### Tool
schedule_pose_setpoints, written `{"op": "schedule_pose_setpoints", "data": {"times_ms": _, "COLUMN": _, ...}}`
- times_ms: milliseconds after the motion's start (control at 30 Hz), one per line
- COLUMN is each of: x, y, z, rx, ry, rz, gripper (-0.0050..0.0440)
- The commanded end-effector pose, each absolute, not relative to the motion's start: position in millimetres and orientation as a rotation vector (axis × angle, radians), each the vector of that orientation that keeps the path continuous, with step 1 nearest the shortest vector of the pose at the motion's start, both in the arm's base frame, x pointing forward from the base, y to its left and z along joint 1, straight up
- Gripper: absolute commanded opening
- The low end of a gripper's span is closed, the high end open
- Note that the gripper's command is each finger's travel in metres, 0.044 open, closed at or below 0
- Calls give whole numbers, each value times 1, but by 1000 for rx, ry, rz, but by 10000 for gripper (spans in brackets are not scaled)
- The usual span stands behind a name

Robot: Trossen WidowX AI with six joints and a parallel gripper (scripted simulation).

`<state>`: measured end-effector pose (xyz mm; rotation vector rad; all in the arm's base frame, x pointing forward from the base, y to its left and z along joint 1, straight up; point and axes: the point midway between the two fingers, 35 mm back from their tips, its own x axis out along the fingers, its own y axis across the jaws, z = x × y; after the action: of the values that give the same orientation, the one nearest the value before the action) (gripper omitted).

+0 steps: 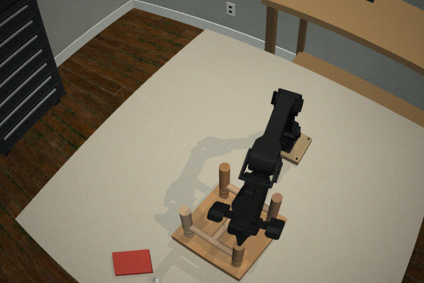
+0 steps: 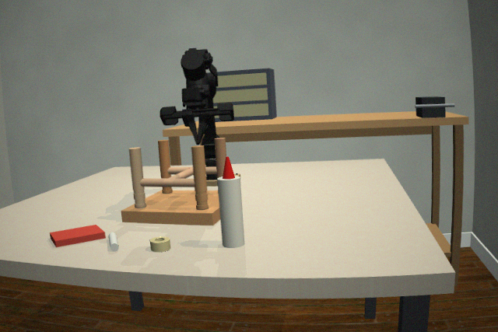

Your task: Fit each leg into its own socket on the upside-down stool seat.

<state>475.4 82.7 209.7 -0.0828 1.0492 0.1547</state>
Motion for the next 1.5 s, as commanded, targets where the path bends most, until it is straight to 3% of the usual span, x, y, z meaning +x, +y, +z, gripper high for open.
{"op": "schedule_pose_setpoints", "data": {"times_ms": 0, "x": 473, "y": 82, "z": 207, "rx": -90, "ry": 1043, "rz": 154, "gripper": 0}}
{"op": "schedule_pose_setpoints", "data": {"times_ms": 1467, "x": 474, "y": 82, "z": 198, "rx": -90, "ry": 1043, "rz": 154, "gripper": 0}}
